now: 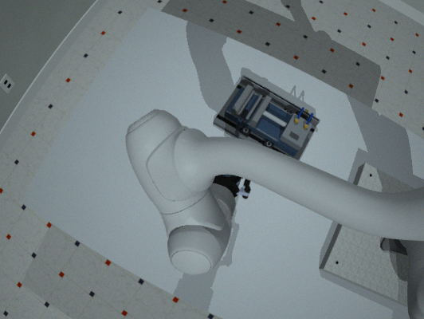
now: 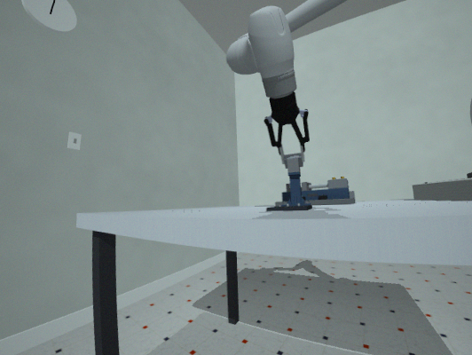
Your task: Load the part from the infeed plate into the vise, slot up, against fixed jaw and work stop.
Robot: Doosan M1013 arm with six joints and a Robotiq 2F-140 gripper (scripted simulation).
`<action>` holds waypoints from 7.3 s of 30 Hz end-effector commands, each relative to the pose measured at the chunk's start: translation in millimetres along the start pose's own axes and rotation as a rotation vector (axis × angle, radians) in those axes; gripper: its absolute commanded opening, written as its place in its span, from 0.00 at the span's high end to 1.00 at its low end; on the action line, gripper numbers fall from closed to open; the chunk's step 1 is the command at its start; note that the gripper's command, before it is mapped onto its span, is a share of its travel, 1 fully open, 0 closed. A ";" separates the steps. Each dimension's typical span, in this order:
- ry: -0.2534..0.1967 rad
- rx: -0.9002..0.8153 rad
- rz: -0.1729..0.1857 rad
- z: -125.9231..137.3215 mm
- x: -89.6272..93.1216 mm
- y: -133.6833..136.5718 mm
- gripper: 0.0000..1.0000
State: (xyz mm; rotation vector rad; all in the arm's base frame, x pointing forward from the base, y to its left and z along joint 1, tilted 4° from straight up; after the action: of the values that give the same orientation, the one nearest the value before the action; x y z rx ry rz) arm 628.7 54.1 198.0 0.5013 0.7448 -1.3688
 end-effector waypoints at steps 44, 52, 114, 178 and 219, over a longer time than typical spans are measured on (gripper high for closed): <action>-0.007 -0.002 0.005 -1.8 2.2 -0.1 0.49; -0.007 -0.002 0.005 -1.8 2.2 -0.1 0.49; -0.007 -0.002 0.005 -2.8 3.2 0.1 0.49; 0.280 -0.003 0.071 19.7 8.6 -5.2 0.49; 0.600 -0.004 0.144 44.2 20.9 -10.8 0.49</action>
State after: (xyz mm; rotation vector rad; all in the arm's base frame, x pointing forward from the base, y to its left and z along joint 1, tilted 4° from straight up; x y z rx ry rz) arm 629.1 8.9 215.6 0.9353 1.1385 -1.1069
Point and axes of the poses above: the point where the finger pads meet when closed, its own x axis out along the fingers, its own y axis across the jaws, z = x × y, the point moved 6 cm from there along -x, back along the fingers, and after that the axes turned 13 degrees about -x, right-handed, at the moved point
